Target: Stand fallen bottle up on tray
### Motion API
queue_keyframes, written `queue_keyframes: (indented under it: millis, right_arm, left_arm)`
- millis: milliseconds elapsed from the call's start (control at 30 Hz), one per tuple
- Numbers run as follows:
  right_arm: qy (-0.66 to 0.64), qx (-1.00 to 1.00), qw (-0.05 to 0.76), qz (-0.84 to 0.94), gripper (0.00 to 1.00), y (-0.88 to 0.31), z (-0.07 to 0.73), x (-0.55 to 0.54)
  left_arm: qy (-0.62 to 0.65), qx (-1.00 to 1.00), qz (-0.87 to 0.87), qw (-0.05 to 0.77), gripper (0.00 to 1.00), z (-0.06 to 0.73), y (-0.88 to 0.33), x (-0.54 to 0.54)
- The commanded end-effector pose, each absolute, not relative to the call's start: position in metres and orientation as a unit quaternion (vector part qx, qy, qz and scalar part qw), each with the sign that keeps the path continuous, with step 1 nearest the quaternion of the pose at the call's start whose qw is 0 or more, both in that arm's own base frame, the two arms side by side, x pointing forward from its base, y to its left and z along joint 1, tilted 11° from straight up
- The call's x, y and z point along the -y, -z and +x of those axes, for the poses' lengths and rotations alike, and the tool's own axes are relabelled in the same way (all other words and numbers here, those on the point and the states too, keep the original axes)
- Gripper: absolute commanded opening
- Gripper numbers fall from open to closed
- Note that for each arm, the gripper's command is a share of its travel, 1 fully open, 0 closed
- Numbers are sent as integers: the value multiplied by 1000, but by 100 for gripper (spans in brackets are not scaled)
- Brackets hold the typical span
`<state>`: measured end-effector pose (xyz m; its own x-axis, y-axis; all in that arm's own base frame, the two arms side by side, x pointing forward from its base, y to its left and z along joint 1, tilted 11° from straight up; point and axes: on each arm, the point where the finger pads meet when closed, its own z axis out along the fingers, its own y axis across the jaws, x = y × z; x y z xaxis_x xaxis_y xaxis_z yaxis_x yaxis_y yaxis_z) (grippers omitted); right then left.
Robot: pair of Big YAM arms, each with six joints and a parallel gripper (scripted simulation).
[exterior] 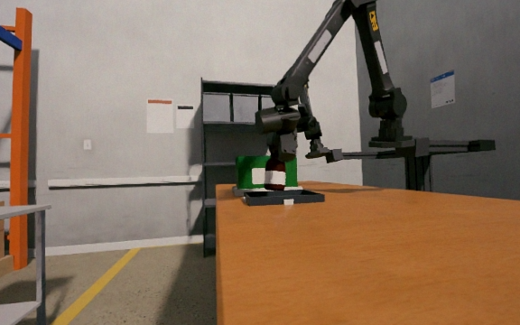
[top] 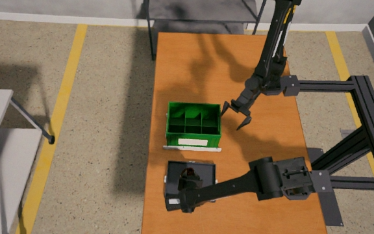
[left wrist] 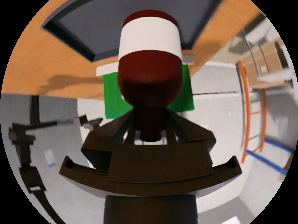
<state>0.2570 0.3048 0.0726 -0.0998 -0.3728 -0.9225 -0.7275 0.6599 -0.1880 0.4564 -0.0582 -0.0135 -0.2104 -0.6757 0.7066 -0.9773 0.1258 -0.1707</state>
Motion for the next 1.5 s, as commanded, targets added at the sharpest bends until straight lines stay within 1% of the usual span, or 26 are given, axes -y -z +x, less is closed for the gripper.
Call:
queue_keyframes:
  millis: [0, 133, 467, 600, 767, 1467]
  right_arm:
    - [-164, -718, 559, -380, 100, -78, 258, -309]
    - [-164, -718, 559, -380, 100, -78, 258, -309]
    - [-164, -718, 559, -380, 100, -78, 258, -309]
    - [-164, -718, 559, -380, 100, -78, 258, -309]
    - [-164, -718, 559, -380, 100, -78, 258, -309]
    - [-164, -718, 559, -380, 100, -78, 258, -309]
  left_arm:
    - [-313, 690, 600, 259, 29, 454, 10, 57]
    - [-311, 676, 603, 286, 29, 443, 14, 63]
    - [-315, 678, 601, 283, 29, 445, 11, 63]
    - [-323, 686, 593, 269, 29, 459, -4, 72]
    - [-319, 681, 598, 277, 29, 456, 21, 65]
    - [-321, 682, 598, 272, 29, 456, 36, 55]
